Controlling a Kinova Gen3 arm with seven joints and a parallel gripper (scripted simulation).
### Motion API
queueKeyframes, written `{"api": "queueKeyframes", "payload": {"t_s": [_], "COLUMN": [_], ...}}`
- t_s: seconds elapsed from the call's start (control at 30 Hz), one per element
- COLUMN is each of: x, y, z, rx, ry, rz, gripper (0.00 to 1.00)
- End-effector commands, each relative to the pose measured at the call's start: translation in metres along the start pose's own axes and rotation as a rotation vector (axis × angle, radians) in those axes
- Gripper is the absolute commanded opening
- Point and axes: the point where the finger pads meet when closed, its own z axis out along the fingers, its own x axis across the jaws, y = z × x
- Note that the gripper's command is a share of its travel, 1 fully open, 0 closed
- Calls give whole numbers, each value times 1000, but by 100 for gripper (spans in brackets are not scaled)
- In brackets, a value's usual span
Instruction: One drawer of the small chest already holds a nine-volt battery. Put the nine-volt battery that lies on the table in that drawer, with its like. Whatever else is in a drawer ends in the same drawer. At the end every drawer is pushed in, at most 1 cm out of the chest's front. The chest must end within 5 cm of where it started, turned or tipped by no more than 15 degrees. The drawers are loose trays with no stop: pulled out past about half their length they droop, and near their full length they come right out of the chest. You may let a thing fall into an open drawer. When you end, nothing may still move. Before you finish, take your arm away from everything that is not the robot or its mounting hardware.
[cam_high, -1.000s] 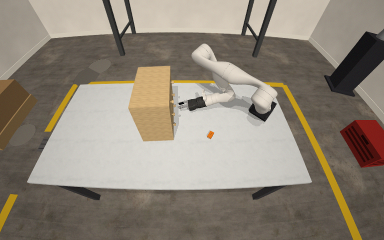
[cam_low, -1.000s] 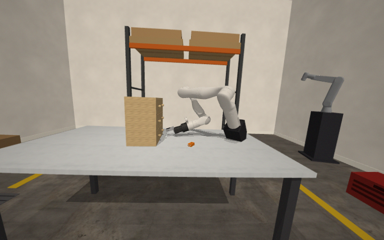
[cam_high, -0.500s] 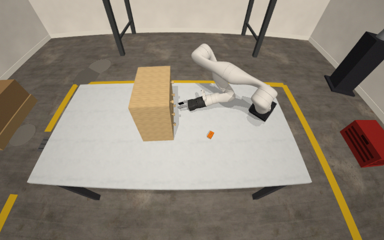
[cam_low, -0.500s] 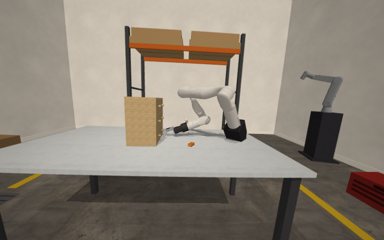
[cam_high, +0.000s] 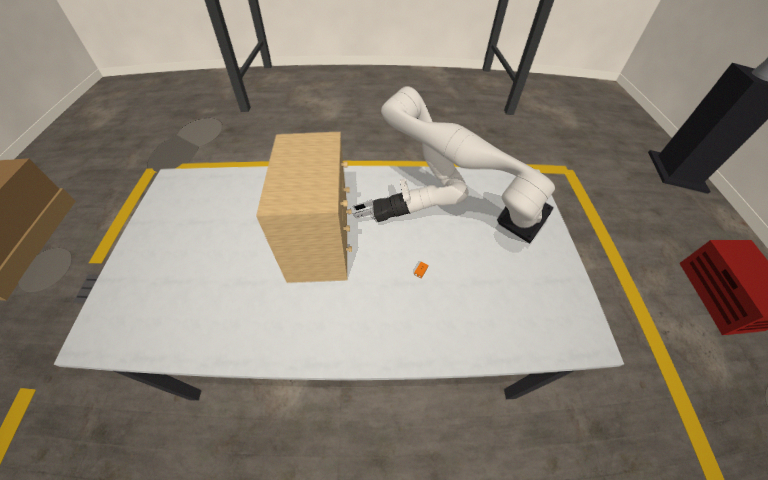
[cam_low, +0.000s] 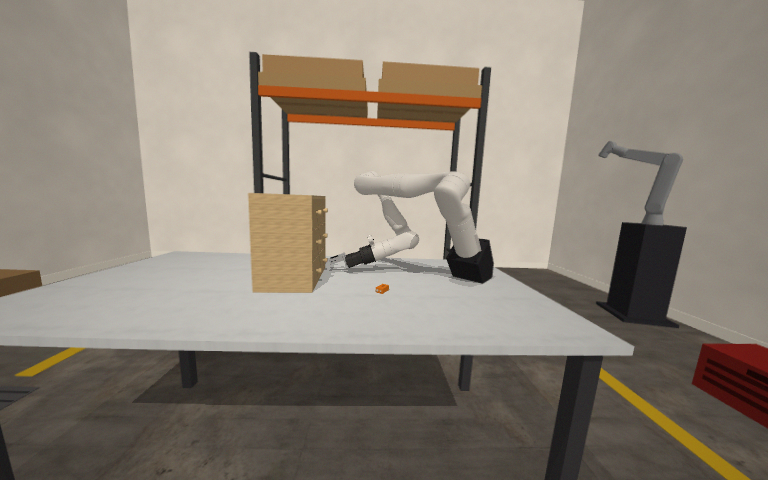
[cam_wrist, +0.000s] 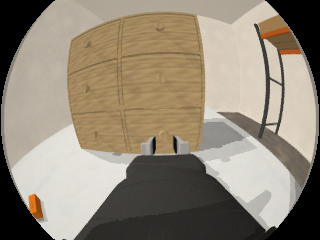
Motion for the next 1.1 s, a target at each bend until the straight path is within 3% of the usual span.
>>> {"api": "queueKeyframes", "payload": {"t_s": [0.0, 1.07], "x": [-1, -1], "y": [-3, -11], "z": [3, 24], "rx": [4, 4], "ry": [-3, -3], "rz": [-4, -4], "gripper": [67, 67]}}
